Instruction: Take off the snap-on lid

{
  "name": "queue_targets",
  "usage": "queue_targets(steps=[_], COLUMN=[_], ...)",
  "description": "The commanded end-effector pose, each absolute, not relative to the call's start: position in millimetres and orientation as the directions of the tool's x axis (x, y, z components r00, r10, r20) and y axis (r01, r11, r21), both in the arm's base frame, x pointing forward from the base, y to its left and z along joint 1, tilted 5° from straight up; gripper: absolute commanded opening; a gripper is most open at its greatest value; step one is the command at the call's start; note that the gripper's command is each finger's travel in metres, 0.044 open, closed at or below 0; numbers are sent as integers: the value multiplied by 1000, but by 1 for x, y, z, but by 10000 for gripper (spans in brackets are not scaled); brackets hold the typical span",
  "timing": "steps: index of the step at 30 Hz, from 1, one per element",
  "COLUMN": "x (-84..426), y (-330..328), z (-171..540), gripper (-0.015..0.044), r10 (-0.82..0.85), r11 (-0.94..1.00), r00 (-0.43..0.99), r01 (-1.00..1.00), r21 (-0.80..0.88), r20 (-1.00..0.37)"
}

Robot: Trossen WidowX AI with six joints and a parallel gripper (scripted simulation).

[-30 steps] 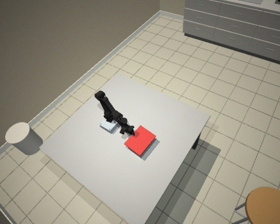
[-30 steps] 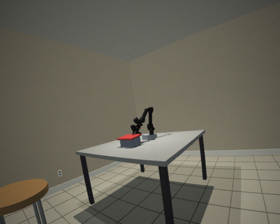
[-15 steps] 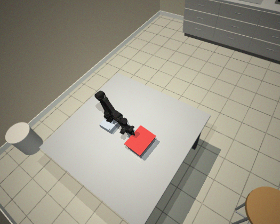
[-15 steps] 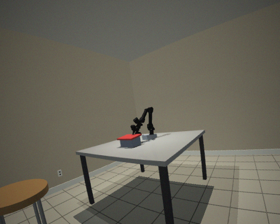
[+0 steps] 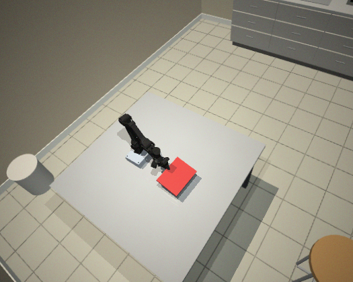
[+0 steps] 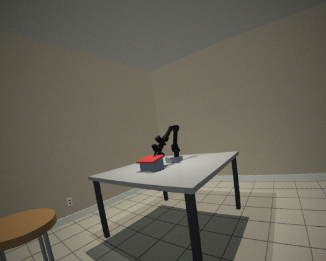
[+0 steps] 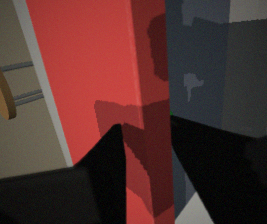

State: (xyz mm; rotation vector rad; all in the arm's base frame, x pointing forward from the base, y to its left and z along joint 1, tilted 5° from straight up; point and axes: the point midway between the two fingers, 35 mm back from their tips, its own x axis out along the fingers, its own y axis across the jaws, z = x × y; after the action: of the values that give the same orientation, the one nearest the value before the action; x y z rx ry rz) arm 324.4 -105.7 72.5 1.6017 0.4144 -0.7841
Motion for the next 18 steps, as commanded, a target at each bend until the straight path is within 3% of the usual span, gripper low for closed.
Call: queue_targets(steps=[1,18], x=[327,335], y=[-107,-110], z=[81,103], gripper=[0,0], r10=[-168,-169], r11=[-194,-194], r00=[709,710], r01=[657,657], r21=[729,729], r20=[-684,-684])
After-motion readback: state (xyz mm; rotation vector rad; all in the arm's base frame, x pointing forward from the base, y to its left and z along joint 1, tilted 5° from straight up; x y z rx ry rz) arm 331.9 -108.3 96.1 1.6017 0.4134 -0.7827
